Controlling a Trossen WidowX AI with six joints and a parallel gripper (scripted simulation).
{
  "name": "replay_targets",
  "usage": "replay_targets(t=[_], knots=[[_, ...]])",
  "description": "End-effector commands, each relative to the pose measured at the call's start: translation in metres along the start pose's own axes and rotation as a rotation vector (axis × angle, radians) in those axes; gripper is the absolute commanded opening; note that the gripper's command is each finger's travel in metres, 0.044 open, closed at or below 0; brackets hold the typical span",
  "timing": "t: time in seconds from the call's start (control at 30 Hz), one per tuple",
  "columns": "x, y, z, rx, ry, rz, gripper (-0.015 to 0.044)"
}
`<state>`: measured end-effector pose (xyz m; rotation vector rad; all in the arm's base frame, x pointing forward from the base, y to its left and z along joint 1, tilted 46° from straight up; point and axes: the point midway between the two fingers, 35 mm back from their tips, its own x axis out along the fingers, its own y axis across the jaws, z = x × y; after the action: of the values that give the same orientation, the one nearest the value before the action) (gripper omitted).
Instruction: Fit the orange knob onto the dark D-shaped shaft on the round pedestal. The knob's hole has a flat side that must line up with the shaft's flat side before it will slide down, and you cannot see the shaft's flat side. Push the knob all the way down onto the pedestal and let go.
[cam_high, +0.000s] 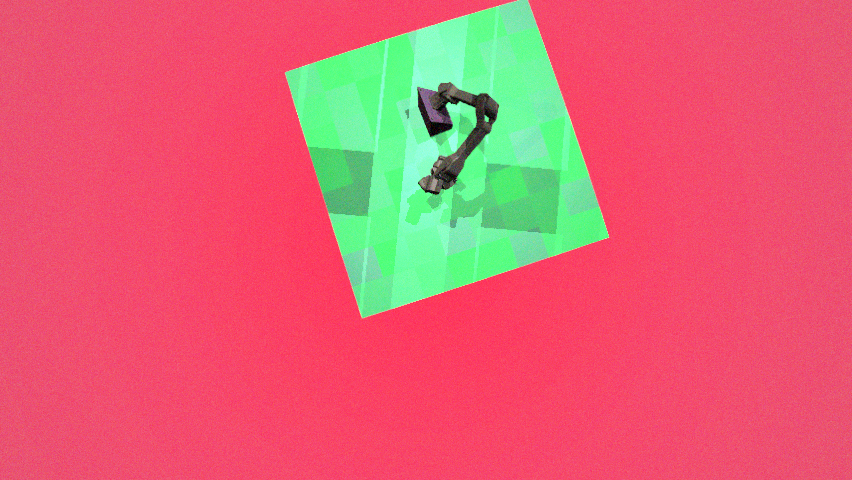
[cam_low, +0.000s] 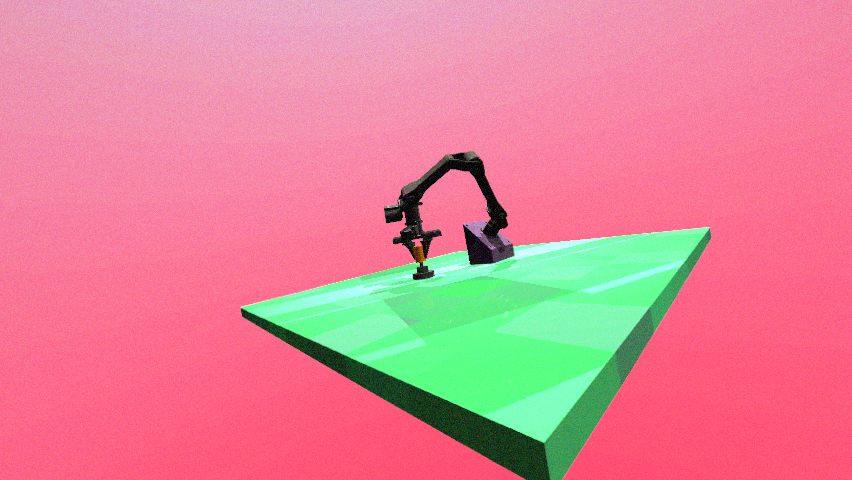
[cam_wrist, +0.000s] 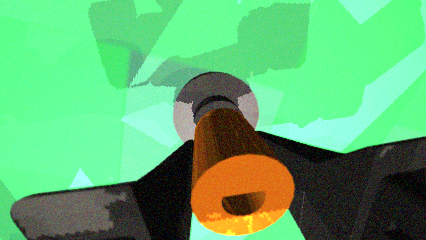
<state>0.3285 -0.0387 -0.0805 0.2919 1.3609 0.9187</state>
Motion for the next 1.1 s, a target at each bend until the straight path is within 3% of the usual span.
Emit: replay_targets(t=[0.0,1.07], knots=[[0.0002,-0.0014,0.0015,0.002,-0.007,-0.004,0.0000],[0.0003,-0.0008,-0.0037,-0.207,-0.006,-0.005,0.0000]])
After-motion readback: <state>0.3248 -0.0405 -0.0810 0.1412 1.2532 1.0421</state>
